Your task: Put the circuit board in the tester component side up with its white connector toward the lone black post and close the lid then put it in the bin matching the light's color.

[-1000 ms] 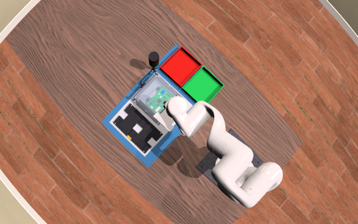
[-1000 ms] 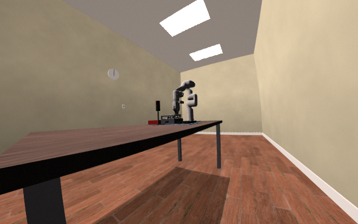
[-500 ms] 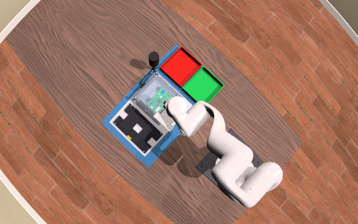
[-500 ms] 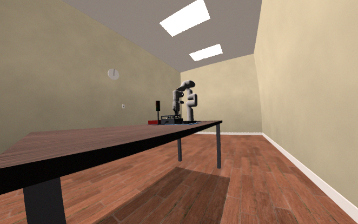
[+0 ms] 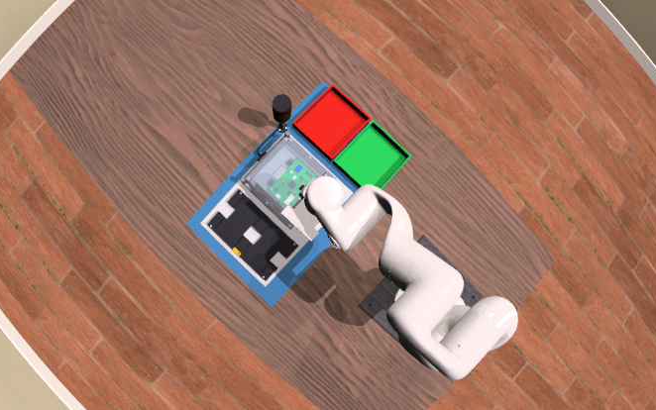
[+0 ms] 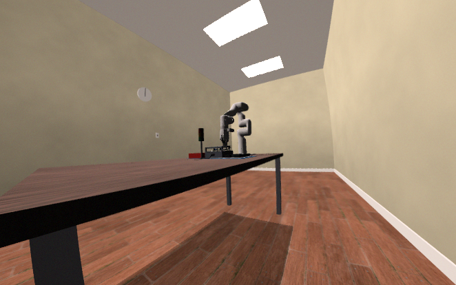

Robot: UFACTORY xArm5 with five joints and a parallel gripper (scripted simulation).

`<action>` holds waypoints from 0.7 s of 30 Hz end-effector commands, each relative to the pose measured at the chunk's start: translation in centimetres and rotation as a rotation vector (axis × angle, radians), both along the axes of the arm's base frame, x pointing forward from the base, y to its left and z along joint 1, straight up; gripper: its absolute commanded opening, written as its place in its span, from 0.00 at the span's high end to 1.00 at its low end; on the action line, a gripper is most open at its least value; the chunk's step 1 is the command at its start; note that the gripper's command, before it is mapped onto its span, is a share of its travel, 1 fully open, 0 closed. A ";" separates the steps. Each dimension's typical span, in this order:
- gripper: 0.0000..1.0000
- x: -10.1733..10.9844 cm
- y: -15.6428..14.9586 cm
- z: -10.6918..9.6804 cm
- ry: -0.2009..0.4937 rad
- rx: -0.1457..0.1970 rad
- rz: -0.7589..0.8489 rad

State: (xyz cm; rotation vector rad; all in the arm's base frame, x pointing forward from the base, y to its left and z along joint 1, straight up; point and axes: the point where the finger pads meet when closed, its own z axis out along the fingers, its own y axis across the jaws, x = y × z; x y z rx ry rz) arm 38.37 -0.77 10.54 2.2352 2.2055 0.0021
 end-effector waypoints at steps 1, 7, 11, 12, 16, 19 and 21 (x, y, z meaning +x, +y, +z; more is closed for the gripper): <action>1.00 0.1 0.0 0.0 -0.002 0.000 0.000; 1.00 0.1 0.0 0.0 -0.002 0.000 0.000; 1.00 0.1 0.0 0.0 -0.002 0.000 0.000; 1.00 0.1 0.0 0.0 -0.002 0.000 0.000; 1.00 0.1 0.0 0.0 -0.002 0.000 0.000; 1.00 0.1 0.0 -0.1 -0.002 0.000 0.000; 1.00 0.1 0.0 -0.1 -0.002 0.000 0.000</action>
